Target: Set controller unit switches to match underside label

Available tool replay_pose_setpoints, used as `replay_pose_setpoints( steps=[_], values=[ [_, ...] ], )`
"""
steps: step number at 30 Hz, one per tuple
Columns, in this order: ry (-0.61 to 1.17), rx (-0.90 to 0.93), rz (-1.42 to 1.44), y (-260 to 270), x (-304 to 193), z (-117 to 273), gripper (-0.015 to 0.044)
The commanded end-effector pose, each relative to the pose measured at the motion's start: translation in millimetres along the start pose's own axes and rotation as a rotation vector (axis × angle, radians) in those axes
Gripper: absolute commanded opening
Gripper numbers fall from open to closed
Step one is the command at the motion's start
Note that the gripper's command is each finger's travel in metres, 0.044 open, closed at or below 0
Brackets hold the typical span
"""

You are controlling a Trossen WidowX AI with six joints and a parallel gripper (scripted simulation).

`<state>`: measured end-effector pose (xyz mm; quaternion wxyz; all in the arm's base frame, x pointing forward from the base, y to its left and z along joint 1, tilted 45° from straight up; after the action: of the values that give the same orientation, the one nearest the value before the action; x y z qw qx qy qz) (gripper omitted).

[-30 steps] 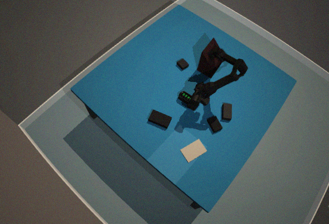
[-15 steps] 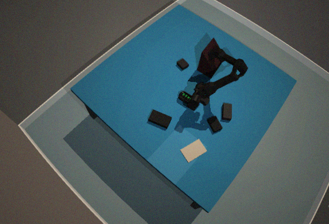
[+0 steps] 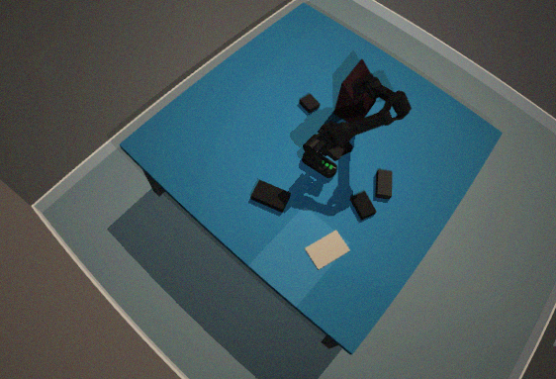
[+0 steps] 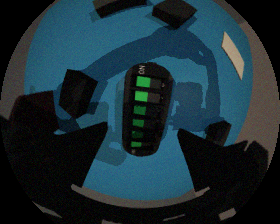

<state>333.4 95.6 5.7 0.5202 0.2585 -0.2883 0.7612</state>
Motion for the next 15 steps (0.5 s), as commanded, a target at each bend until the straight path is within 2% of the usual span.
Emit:
replay_pose_setpoints(
  steps=[1, 12, 15],
  values=[
    [-0.001, 0.002, 0.019, -1, 0, 1, 0.0440],
    [-0.001, 0.002, 0.019, -1, 0, 1, 0.0440],
    [0.001, 0.003, 0.018, -2, 0, 26, 0.0440]
  ],
)
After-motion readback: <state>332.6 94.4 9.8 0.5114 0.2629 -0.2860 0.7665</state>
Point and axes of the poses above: the point midway between the two fingers, 35 mm back from their tips, its own z axis back along the fingers, its own y axis across the jaws, x = y × z, the point moved 4 cm from there along z, back along the fingers, and after that the axes turned 12 degrees about z, right-handed, at the moved point
